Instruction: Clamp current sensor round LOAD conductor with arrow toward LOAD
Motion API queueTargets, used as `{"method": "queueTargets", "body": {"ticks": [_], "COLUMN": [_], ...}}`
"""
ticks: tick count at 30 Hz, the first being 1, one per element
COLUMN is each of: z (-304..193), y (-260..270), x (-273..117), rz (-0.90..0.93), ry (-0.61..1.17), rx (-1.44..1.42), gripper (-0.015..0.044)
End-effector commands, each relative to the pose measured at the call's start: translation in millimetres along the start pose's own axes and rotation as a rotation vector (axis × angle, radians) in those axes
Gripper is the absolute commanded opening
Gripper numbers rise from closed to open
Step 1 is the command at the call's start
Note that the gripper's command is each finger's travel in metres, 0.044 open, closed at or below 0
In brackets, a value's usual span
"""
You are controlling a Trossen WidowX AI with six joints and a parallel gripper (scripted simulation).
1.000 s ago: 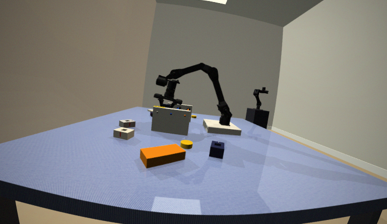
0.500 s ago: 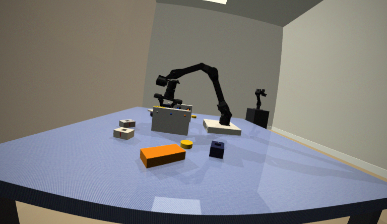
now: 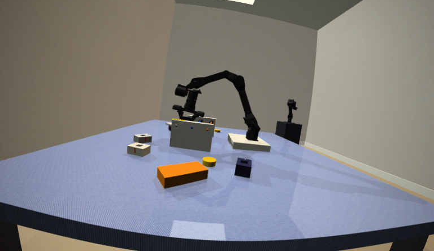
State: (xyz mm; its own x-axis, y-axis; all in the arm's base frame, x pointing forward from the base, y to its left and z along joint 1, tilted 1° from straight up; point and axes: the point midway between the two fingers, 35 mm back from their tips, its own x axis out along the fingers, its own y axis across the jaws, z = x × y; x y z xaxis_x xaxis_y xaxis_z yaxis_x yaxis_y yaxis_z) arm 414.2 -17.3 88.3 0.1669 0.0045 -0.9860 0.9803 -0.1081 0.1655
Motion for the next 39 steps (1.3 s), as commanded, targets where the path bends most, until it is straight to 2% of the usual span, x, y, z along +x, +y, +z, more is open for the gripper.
{"method": "queueTargets", "body": {"ticks": [1,5,12,21,28,39], "z": [0,0,0,0,1,1], "y": [0,0,0,0,-12,-13], "x": [0,0,0,-3,-97,-99], "rz": [-0.001,-0.001,-0.001,0.002,0.115,0.118], "ry": [0.0,0.0,0.0,0.0,0.0,0.0], "rx": [0.0,0.0,0.0,0.0,0.002,0.002], "gripper": [0.027,0.027,0.044,0.044,0.044,0.044]}}
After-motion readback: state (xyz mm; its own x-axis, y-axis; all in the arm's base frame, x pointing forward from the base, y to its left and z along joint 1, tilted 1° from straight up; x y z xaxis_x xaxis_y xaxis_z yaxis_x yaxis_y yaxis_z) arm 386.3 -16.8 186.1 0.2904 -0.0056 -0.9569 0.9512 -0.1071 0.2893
